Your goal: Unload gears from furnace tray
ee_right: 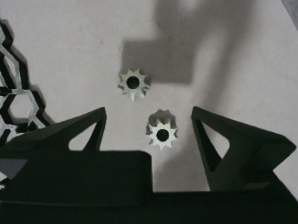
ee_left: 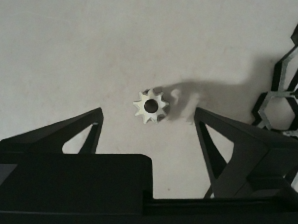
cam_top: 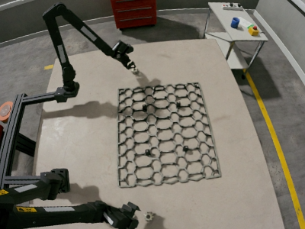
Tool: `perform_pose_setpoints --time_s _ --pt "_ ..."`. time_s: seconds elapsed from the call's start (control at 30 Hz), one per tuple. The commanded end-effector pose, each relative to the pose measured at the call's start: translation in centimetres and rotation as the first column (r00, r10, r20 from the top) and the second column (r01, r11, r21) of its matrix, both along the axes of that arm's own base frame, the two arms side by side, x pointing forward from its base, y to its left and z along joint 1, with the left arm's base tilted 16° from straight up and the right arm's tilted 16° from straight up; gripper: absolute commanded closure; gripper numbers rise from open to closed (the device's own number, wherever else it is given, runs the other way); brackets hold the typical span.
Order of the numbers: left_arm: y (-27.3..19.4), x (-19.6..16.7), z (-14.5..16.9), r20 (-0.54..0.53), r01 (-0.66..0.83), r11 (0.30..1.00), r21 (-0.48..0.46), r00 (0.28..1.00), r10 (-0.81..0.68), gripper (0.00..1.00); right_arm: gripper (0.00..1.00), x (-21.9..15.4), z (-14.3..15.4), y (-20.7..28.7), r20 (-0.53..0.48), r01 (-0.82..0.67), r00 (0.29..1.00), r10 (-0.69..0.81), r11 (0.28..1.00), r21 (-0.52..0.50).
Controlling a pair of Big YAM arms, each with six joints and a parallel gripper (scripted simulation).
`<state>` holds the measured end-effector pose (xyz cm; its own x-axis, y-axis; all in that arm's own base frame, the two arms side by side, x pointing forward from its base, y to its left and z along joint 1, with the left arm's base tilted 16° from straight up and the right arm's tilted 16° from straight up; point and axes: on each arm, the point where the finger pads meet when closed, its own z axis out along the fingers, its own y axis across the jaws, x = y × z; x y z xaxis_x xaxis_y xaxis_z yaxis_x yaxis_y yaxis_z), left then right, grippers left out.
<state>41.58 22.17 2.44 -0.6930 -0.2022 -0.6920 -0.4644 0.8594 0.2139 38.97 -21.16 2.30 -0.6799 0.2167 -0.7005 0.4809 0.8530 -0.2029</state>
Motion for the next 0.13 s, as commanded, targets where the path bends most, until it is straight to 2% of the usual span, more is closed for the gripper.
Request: perform_pose_setpoints --time_s 0.0,0.1 --pt "0.1 1.51 1.45 0.04 0.008 1.0 0.014 0.999 -0.009 0.0 0.0 1.08 1.18 -0.31 0.031 -0.01 0.999 0.011 1.0 -0.019" --pt "0.1 1.51 1.45 0.04 0.008 1.0 0.014 0.999 -0.009 0.0 0.0 1.08 1.18 -0.31 0.031 -0.01 0.999 0.011 1.0 -0.019"
